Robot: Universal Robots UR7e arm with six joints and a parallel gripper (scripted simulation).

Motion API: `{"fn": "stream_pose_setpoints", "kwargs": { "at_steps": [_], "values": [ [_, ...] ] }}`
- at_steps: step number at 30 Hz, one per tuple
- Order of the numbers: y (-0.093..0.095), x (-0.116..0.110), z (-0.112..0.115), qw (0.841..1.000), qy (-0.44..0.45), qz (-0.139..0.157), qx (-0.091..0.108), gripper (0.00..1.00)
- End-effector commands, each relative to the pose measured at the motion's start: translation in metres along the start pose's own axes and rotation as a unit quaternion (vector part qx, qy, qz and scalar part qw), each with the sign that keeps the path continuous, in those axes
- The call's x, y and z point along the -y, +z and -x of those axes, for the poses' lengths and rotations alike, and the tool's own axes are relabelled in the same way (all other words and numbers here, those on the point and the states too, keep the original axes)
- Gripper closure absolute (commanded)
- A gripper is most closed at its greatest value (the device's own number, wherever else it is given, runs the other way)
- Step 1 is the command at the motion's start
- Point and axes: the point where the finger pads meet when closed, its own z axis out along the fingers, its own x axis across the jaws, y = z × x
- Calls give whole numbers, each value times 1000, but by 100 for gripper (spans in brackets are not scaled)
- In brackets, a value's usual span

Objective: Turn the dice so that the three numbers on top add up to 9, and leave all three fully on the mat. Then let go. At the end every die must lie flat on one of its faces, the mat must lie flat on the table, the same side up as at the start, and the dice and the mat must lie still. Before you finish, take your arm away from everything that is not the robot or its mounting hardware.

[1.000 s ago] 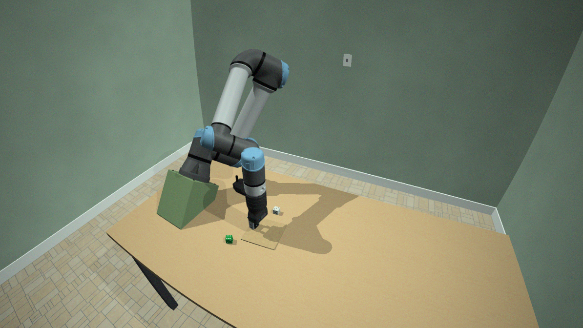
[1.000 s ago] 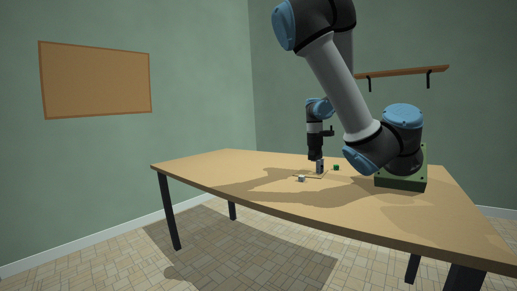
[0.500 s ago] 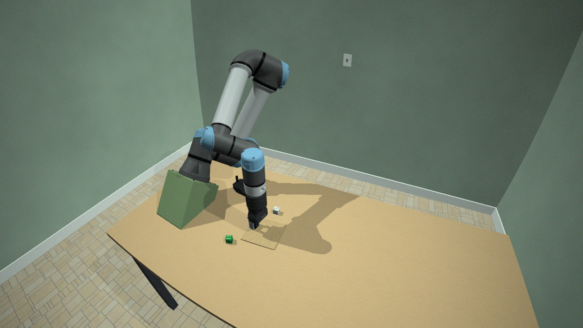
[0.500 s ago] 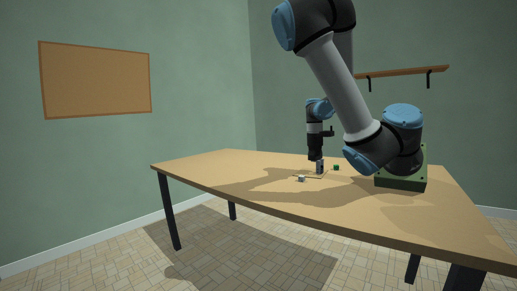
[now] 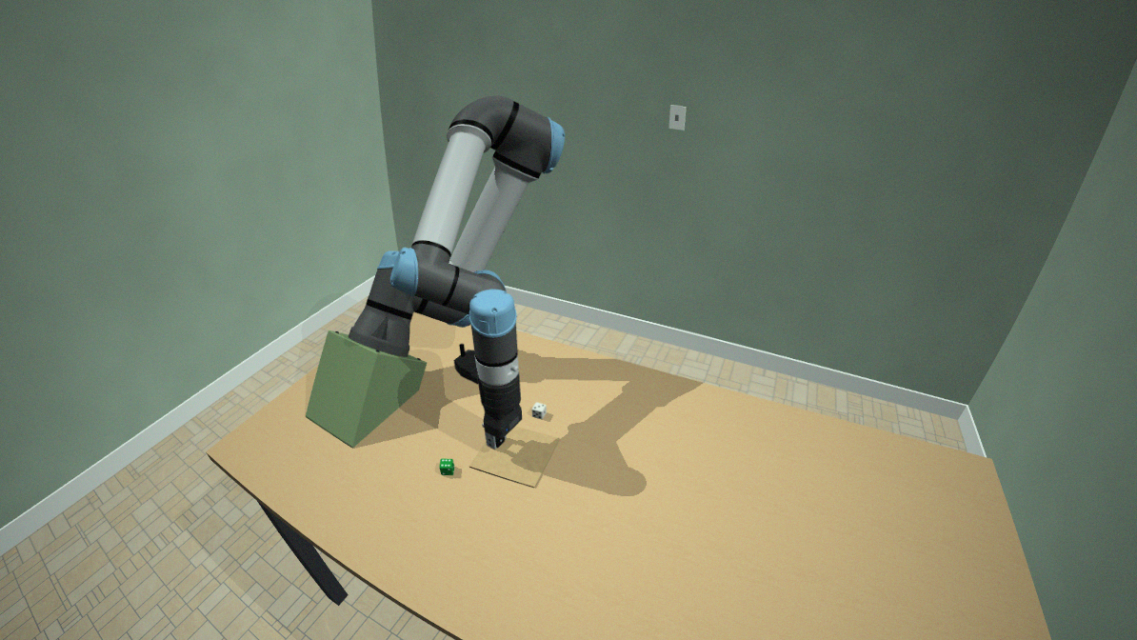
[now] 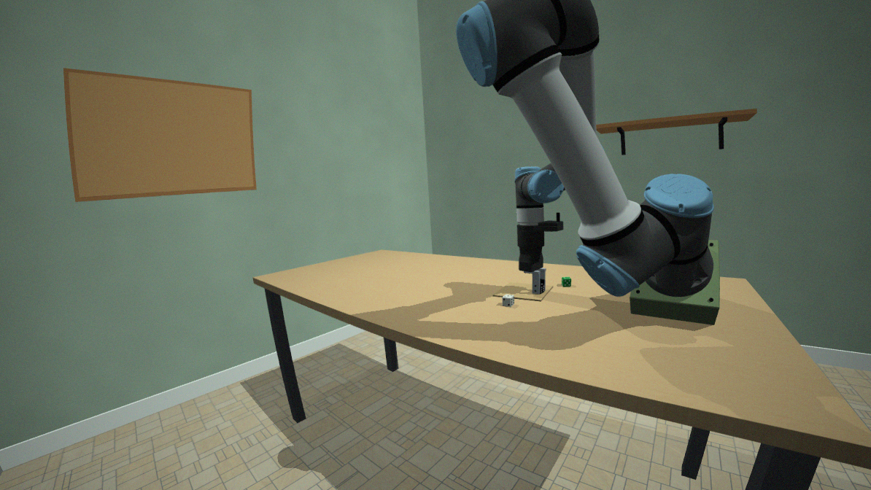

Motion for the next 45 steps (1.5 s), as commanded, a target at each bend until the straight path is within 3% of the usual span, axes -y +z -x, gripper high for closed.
{"fn": "stream_pose_setpoints", "kwargs": {
  "at_steps": [1,30,31,33,34,42,43,45],
  "values": [
    [0,0,0,1000,0,1,0,51],
    [0,0,0,1000,0,1,0,51],
    [0,0,0,1000,0,1,0,45],
    [0,0,0,1000,0,1,0,45],
    [0,0,0,1000,0,1,0,39],
    [0,0,0,1000,0,1,0,27],
    [0,0,0,1000,0,1,0,21],
    [0,0,0,1000,0,1,0,21]
  ]
}}
